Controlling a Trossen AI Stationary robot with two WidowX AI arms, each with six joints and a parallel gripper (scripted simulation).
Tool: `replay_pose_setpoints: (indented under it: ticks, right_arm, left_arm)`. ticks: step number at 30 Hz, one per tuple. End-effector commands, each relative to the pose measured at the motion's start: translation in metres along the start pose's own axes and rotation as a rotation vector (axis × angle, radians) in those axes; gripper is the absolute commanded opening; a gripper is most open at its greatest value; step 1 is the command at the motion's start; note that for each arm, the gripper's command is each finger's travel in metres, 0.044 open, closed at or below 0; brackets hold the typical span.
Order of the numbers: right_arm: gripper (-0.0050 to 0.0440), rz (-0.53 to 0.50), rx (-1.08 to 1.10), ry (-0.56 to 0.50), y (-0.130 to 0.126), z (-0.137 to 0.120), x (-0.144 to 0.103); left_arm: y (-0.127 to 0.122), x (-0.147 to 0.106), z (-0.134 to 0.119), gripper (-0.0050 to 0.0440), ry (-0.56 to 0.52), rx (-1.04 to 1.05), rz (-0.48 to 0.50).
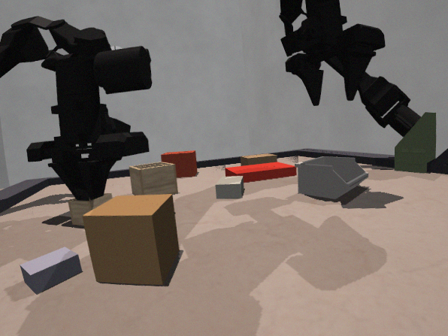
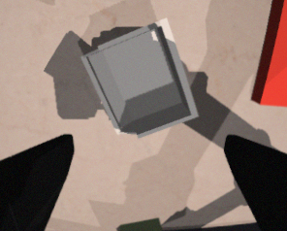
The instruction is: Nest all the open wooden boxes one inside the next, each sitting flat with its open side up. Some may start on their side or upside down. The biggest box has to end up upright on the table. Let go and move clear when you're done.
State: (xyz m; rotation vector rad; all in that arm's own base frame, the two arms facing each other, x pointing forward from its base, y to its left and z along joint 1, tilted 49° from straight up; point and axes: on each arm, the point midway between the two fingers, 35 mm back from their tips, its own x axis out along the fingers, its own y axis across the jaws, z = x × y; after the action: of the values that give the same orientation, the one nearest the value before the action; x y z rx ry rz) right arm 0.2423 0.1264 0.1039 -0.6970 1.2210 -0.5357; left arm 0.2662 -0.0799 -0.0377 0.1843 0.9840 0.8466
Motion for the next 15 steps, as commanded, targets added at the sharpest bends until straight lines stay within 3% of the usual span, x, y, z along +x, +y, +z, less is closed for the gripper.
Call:
replay_pose_setpoints:
  ticks: [1, 15]
  right_arm:
    - [0.0400, 0.010, 0.010, -0.008, -0.0011, 0.0020, -0.0031]
    - [0.0400, 0.010, 0.010, -0.008, -0.0011, 0.0020, -0.0031]
  left_arm:
    - [-0.0017, -0.0024, 0.0026, 0.0178, -0.004, -0.007, -0.011]
    - [-0.0027, -0.0045, 0.0027, 0.0178, -0.005, -0.005, -0.014]
